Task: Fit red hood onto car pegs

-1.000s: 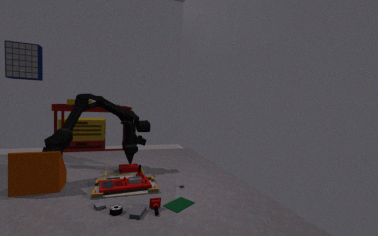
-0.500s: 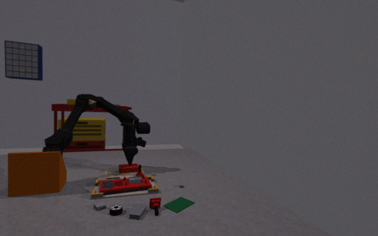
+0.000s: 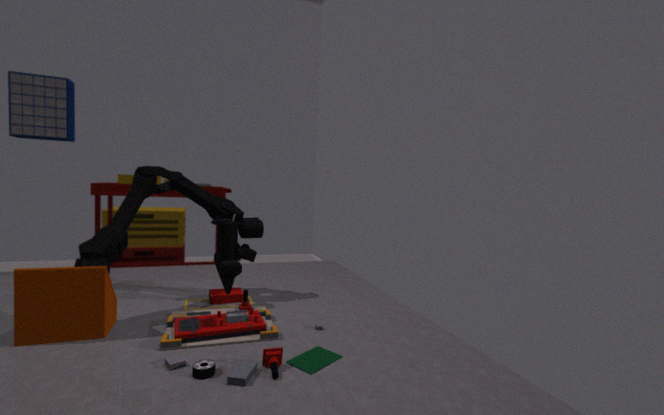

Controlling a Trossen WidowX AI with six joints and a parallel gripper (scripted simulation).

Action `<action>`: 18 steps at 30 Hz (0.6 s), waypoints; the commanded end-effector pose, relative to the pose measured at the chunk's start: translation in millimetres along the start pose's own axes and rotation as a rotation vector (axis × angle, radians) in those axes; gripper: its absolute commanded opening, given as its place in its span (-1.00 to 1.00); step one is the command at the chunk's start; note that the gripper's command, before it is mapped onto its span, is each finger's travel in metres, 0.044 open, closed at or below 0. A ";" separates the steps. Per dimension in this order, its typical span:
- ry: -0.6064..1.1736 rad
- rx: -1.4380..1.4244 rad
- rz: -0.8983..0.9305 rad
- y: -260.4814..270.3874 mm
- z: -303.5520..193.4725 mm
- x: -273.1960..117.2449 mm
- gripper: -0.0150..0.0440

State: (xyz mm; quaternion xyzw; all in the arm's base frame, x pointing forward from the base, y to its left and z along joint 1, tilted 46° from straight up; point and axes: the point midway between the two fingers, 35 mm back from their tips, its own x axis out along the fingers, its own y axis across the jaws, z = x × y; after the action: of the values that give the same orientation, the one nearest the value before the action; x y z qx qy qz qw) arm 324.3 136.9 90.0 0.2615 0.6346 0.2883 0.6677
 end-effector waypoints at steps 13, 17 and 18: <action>0.000 0.008 -0.002 -1.3 -0.1 8.1 1.00; 0.000 0.008 -0.002 -1.3 -0.1 10.2 1.00; 0.000 0.008 -0.002 -1.3 -0.1 10.7 1.00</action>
State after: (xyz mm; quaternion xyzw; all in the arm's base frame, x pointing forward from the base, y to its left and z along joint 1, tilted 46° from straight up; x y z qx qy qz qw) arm 324.2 143.0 84.4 0.2620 0.6344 0.2888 0.6674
